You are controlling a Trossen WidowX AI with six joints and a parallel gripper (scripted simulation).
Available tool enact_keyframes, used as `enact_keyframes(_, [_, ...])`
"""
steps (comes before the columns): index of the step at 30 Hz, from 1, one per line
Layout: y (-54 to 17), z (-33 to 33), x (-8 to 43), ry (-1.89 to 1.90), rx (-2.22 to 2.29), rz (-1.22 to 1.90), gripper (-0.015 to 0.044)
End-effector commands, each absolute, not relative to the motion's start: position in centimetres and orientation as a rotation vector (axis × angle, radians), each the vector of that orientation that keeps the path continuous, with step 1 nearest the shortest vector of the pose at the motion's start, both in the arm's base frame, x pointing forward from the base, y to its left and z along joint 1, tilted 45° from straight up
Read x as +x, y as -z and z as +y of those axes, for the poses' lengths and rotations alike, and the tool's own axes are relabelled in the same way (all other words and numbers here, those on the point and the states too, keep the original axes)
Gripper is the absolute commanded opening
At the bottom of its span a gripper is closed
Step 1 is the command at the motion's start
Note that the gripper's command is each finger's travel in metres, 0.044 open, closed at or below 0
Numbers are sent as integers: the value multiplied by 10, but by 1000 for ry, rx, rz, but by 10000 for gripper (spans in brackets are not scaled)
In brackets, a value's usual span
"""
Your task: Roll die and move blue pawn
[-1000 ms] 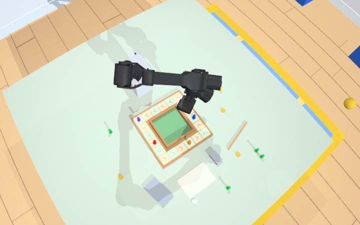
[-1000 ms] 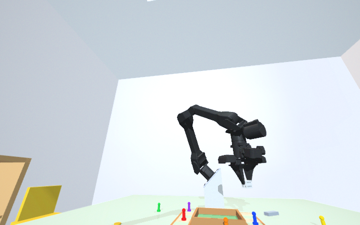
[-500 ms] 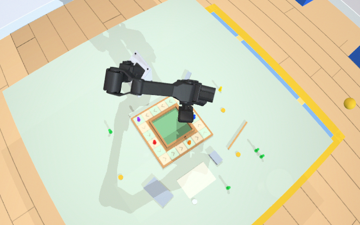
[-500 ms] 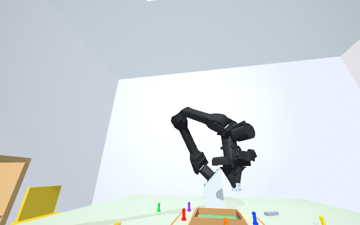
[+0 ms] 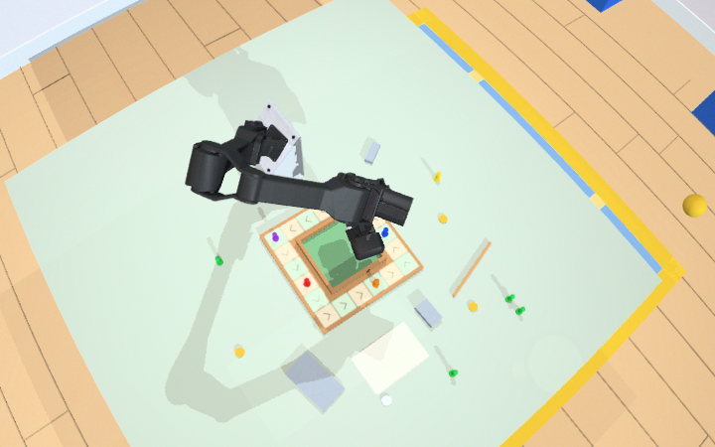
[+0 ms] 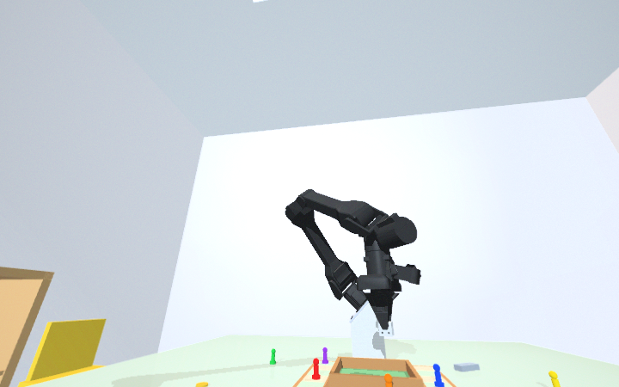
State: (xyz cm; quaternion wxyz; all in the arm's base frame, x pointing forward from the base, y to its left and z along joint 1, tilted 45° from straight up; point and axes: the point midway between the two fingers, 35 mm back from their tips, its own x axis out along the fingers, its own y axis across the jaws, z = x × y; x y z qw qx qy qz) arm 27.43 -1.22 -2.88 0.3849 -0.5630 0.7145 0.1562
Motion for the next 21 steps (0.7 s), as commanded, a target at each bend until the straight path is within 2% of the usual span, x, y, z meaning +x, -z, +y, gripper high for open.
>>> enact_keyframes(1, [22, -23, 273, -493, -1513, 1823, 0])
enact_keyframes(13, [12, -43, 270, -677, -1645, 1830, 0])
enact_keyframes(21, [21, -46, 263, -853, -1456, 1756, 0])
